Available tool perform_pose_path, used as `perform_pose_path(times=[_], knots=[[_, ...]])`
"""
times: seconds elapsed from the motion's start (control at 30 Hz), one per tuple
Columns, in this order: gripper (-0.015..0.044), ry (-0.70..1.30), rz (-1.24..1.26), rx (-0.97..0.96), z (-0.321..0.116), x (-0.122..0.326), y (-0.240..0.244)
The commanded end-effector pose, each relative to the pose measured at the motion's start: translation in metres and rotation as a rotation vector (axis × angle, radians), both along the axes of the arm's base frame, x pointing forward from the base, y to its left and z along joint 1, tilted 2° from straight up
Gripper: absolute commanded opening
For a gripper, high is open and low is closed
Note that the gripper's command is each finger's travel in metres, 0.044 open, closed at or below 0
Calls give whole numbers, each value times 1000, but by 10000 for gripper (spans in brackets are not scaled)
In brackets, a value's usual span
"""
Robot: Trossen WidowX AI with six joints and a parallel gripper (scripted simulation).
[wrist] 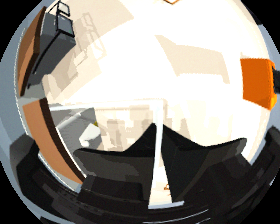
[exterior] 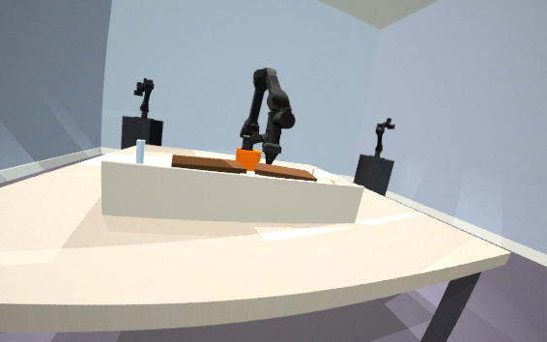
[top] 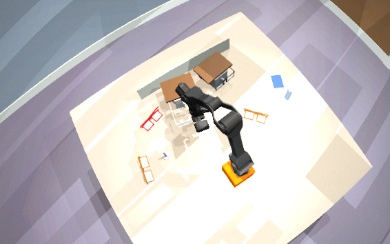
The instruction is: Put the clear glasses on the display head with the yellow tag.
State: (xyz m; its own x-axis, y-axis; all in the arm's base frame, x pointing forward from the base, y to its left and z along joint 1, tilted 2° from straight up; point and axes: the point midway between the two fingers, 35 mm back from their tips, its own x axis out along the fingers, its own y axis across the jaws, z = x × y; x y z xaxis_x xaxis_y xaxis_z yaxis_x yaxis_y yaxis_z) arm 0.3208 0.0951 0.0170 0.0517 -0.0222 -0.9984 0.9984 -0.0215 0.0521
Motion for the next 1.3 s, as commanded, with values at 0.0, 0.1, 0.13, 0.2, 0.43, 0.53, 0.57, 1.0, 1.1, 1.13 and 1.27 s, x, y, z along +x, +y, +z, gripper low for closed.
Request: perform_pose_path(times=[0.0, 0.1, 0.13, 0.2, 0.43, 0.53, 0.57, 1.0, 1.1, 1.13, 1.27], knots=[[0, 7, 3, -6, -2, 5, -1], [0, 7, 3, -6, -2, 9, -1], [0, 7, 3, -6, -2, 11, -1], [0, 7, 3, -6, -2, 14, -1], [0, 6, 3, -6, -2, 23, -2], [0, 5, 3, -4, -1, 28, -2], [0, 5, 3, -3, -1, 29, -2], [0, 3, 3, 9, 0, 47, -2], [0, 3, 3, 9, 0, 52, -2], [0, 3, 4, 9, 0, 53, -2], [0, 2, 4, 9, 0, 59, -3]])
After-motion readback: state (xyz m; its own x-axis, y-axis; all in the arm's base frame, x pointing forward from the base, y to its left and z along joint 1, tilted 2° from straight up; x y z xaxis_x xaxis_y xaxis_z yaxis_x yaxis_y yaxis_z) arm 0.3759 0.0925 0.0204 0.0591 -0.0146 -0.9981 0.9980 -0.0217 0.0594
